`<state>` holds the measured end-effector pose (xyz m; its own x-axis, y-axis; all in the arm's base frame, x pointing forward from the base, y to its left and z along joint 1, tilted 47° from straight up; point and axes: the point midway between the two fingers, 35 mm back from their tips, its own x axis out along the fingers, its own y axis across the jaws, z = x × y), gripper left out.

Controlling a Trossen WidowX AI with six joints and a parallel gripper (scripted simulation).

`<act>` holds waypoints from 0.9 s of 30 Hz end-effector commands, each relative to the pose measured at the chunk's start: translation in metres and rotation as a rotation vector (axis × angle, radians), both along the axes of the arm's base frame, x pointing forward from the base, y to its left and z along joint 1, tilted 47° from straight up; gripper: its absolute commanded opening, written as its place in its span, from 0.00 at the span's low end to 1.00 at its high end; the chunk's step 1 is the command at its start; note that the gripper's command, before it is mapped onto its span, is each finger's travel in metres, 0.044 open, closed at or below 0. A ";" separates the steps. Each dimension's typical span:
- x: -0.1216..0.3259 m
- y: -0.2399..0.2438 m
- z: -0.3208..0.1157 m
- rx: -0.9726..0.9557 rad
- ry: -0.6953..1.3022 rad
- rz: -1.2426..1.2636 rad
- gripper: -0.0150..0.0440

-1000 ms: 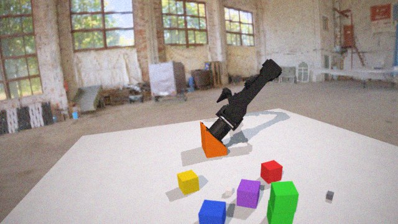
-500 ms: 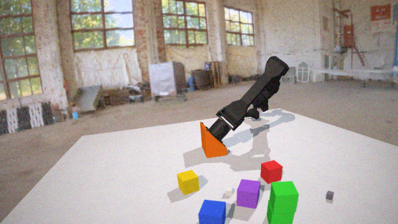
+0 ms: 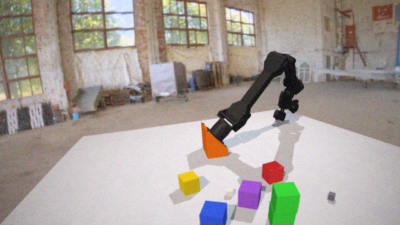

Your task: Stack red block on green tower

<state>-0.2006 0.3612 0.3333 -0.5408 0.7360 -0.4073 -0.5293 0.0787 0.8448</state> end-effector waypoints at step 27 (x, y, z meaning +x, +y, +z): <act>0.237 -0.011 0.049 0.165 -0.121 -0.403 1.00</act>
<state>0.0139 0.3585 0.3867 -0.1897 0.9372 -0.2927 -0.5536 0.1441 0.8202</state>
